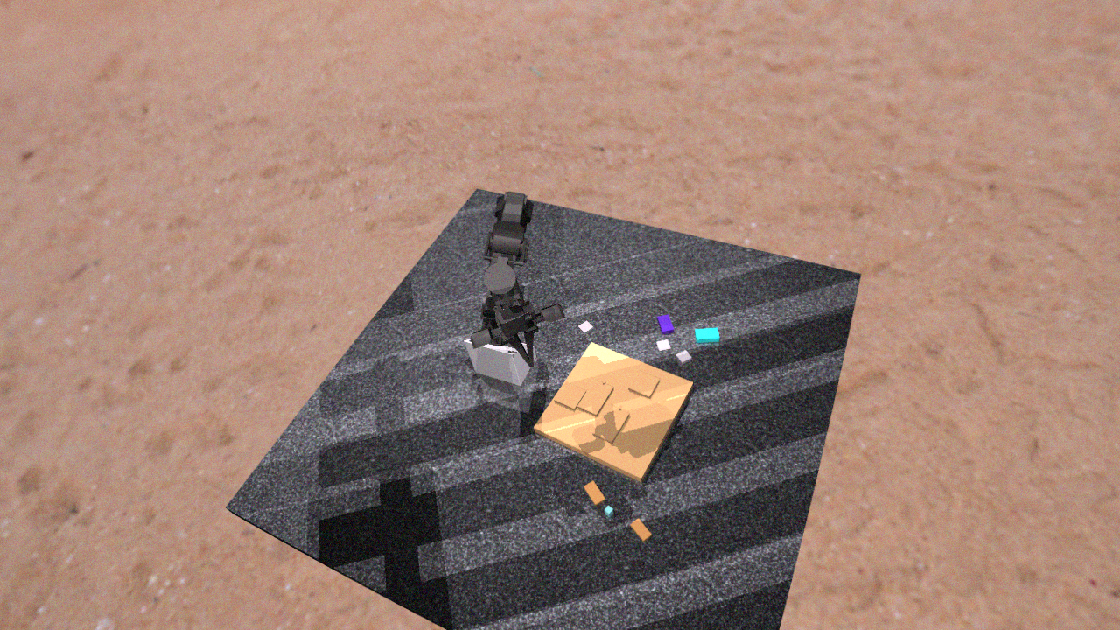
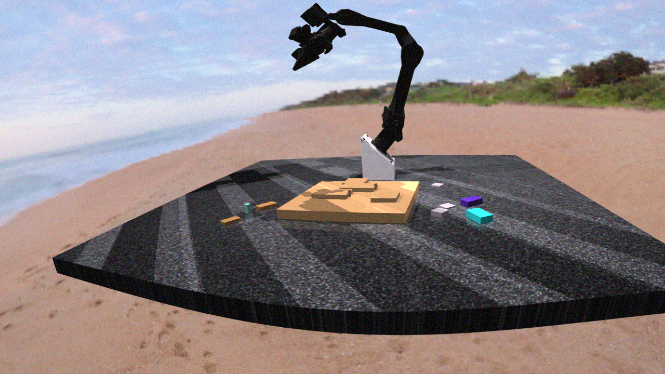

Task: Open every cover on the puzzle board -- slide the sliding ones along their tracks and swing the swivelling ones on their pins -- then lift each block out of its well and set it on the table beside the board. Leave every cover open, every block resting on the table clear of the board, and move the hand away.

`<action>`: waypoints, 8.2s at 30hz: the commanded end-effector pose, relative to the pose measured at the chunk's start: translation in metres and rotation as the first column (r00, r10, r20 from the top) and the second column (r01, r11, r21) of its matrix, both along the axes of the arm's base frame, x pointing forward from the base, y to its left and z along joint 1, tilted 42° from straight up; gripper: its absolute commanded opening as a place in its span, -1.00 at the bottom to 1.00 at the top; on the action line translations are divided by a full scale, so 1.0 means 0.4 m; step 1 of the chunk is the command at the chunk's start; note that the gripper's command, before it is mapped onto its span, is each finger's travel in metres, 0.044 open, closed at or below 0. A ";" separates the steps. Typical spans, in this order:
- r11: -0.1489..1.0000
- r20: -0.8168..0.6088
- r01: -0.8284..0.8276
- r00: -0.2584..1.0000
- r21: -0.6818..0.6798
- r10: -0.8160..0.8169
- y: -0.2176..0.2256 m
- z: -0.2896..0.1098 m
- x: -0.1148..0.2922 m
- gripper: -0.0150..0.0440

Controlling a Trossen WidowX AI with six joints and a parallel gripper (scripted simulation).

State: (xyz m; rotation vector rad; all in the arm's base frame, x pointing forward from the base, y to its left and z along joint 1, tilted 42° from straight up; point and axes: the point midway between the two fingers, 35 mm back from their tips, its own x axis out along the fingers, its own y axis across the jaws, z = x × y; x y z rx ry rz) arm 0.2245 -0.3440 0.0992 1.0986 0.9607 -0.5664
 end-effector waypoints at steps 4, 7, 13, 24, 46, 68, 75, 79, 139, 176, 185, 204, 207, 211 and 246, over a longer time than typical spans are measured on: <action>0.995 0.002 -0.095 0.996 0.032 0.095 0.067 -0.018 0.062 -0.49; 0.990 0.001 -0.136 0.991 0.044 0.136 0.099 -0.025 0.090 -0.49; 0.974 -0.005 -0.216 0.976 0.062 0.217 0.163 -0.038 0.140 -0.49; 0.929 -0.015 -0.358 0.932 0.092 0.361 0.286 -0.057 0.216 -0.49; 0.739 0.045 -0.650 0.755 0.178 0.654 0.574 -0.086 0.318 -0.49; 0.452 0.132 -0.851 0.497 0.266 0.858 0.877 -0.110 0.326 -0.49; 0.443 0.135 -0.855 0.489 0.269 0.862 0.885 -0.111 0.325 -0.49; 0.443 0.135 -0.855 0.489 0.269 0.862 0.885 -0.111 0.325 -0.49; 0.443 0.136 -0.855 0.489 0.269 0.862 0.957 -0.190 0.330 -0.49; 0.442 0.137 -0.856 0.488 0.268 0.862 0.977 -0.215 0.378 -0.49; 0.442 0.138 -0.856 0.488 0.268 0.862 0.974 -0.216 0.400 -0.49; 0.442 0.138 -0.856 0.488 0.267 0.862 0.969 -0.218 0.448 -0.49; 0.442 0.138 -0.856 0.488 0.266 0.862 0.968 -0.219 0.456 -0.49; 0.442 0.138 -0.856 0.488 0.266 0.862 0.967 -0.220 0.466 -0.49; 0.443 0.139 -0.857 0.488 0.264 0.862 0.949 -0.218 0.539 -0.49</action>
